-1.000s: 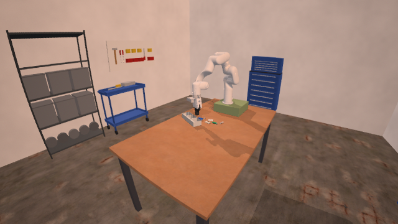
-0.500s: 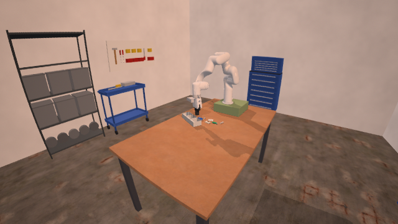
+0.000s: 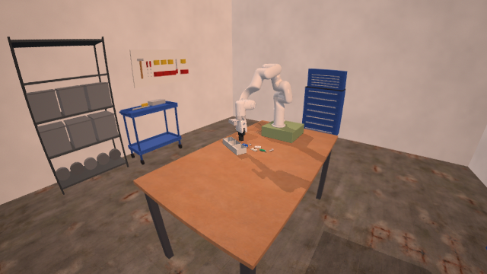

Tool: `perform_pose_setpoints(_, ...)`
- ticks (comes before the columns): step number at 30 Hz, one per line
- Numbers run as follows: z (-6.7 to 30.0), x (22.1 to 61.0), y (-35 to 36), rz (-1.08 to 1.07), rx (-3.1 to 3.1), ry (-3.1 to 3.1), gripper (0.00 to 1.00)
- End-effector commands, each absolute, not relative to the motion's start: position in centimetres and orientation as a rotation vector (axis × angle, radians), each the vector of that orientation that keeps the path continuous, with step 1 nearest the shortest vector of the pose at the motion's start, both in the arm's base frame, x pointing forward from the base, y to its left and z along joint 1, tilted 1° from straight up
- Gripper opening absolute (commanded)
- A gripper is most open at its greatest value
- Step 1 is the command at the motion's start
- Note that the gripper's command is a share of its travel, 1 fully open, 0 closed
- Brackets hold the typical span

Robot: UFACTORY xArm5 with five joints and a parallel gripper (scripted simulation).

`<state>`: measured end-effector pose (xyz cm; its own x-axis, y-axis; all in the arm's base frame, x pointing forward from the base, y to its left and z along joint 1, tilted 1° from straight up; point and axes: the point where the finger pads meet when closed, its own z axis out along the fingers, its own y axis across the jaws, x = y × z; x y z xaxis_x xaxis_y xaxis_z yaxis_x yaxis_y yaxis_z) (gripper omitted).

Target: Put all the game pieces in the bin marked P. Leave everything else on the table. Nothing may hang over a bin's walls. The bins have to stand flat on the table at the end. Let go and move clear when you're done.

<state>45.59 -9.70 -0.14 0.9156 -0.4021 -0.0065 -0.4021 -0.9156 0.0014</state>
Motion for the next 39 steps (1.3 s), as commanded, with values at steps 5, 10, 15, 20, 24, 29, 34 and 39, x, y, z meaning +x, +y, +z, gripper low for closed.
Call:
perform_pose_setpoints(5,0.0,45.7,-9.7,-0.004,3.059,-0.642,0.09)
perform_pose_setpoints(10,2.5,45.8,-9.7,-0.004,3.059,-0.642,0.09)
perform_pose_setpoints(15,6.7,45.8,-9.6,-0.004,3.059,-0.642,0.09)
perform_pose_setpoints(20,10.8,45.8,-9.6,-0.004,3.059,-0.642,0.09)
perform_pose_setpoints(24,12.5,45.8,-9.5,-0.004,3.059,-0.642,0.09)
perform_pose_setpoints(29,12.5,45.8,-9.5,-0.004,3.059,-0.642,0.09)
perform_pose_setpoints(34,10.5,45.1,-8.2,-0.004,3.004,-0.870,0.42)
perform_pose_setpoints(39,7.1,43.9,-6.0,-0.010,2.945,-1.073,0.42)
